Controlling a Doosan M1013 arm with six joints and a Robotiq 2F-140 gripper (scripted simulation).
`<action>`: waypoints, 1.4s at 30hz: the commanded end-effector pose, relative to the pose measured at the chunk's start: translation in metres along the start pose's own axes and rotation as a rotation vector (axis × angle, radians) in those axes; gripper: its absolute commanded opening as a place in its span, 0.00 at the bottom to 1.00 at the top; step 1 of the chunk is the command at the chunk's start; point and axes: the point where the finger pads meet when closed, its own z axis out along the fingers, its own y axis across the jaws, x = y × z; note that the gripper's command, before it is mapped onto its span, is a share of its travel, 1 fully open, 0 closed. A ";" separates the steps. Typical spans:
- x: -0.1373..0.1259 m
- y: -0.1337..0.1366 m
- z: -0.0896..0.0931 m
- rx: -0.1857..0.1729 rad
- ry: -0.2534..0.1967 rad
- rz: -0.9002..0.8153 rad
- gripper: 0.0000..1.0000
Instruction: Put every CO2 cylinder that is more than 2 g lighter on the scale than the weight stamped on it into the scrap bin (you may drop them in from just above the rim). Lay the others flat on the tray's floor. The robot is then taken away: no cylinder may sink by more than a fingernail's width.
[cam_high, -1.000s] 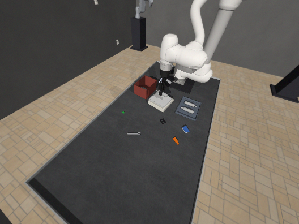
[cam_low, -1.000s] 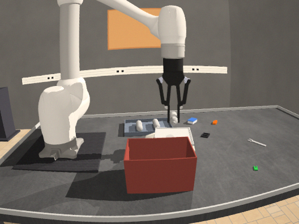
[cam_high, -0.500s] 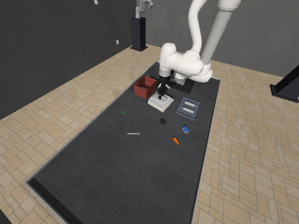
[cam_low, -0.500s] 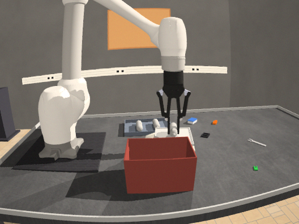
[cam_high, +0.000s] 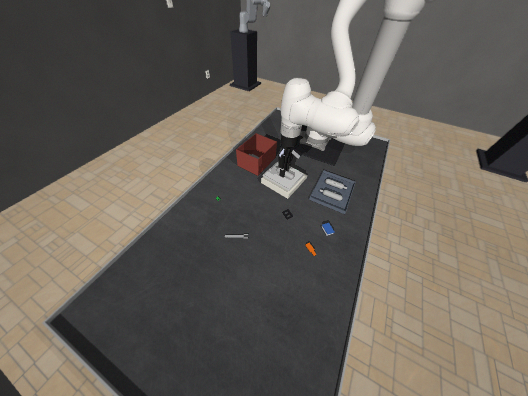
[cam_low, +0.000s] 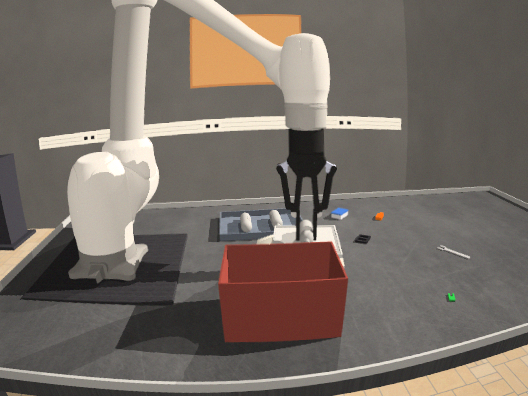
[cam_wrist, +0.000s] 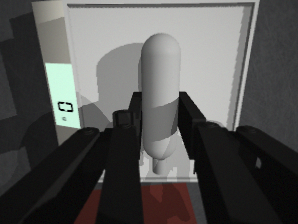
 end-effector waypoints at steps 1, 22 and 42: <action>0.000 0.000 -0.001 -0.001 0.000 0.000 0.10; 0.000 0.000 -0.001 -0.001 0.000 0.000 0.40; 0.000 0.000 -0.002 -0.001 0.000 0.000 0.40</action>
